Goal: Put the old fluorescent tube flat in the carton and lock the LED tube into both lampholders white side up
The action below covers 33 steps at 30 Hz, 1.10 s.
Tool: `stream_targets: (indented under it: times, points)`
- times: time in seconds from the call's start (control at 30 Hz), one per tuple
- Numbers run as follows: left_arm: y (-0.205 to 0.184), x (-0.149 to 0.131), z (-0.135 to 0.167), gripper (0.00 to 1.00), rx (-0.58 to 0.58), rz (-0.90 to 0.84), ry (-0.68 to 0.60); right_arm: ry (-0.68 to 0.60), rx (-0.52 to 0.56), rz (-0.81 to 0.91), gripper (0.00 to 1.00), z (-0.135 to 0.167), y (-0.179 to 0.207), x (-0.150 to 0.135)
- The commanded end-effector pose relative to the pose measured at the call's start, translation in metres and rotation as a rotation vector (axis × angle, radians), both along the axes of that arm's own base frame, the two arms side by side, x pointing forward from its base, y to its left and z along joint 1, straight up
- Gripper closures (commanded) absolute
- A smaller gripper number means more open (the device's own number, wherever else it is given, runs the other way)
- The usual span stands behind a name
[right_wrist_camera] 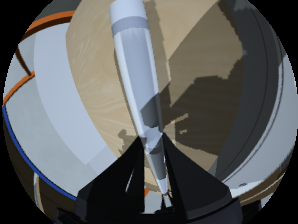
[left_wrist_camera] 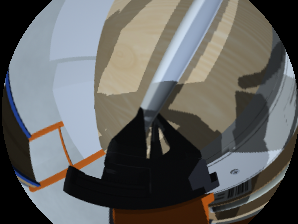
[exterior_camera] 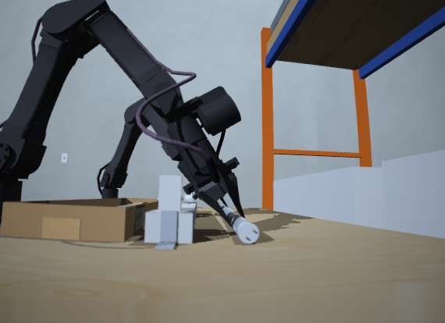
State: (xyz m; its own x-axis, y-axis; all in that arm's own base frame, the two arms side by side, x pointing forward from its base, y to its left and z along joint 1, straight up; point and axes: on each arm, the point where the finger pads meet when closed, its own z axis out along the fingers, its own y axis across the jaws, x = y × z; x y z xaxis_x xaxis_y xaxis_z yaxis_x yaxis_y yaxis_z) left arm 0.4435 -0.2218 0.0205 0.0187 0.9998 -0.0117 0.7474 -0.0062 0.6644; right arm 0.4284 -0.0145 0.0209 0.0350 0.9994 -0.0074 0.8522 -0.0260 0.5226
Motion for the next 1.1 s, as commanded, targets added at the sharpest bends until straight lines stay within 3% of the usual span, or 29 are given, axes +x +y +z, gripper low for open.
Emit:
stream_targets:
  times: [0.0,0.1,0.13,0.7,0.73,0.87,1.07]
  points:
    - [-0.001,0.014,0.019,0.89,-0.029,0.021,-0.092,-0.035,-0.027,0.003,0.89,0.007,-0.001,0.007]
    - [-0.003,0.020,0.022,0.89,-0.041,0.030,-0.086,-0.040,-0.026,-0.013,0.89,0.007,-0.007,0.014]
    - [-0.004,0.020,0.023,0.51,-0.041,0.029,-0.086,-0.044,-0.028,-0.012,0.89,0.010,-0.008,0.010]
    - [-0.002,0.018,0.020,0.51,-0.037,0.029,-0.080,-0.040,-0.027,-0.012,0.89,0.010,-0.008,0.009]
    - [0.000,-0.006,0.018,0.51,-0.011,0.016,-0.041,-0.040,-0.027,-0.012,0.89,0.010,-0.008,0.009]
    - [-0.004,-0.001,0.025,0.51,-0.023,0.013,-0.058,-0.040,-0.027,-0.012,0.89,0.010,-0.008,0.009]
    - [-0.001,-0.020,0.045,0.51,-0.023,0.021,-0.057,-0.040,-0.027,-0.012,0.89,0.010,-0.008,0.009]
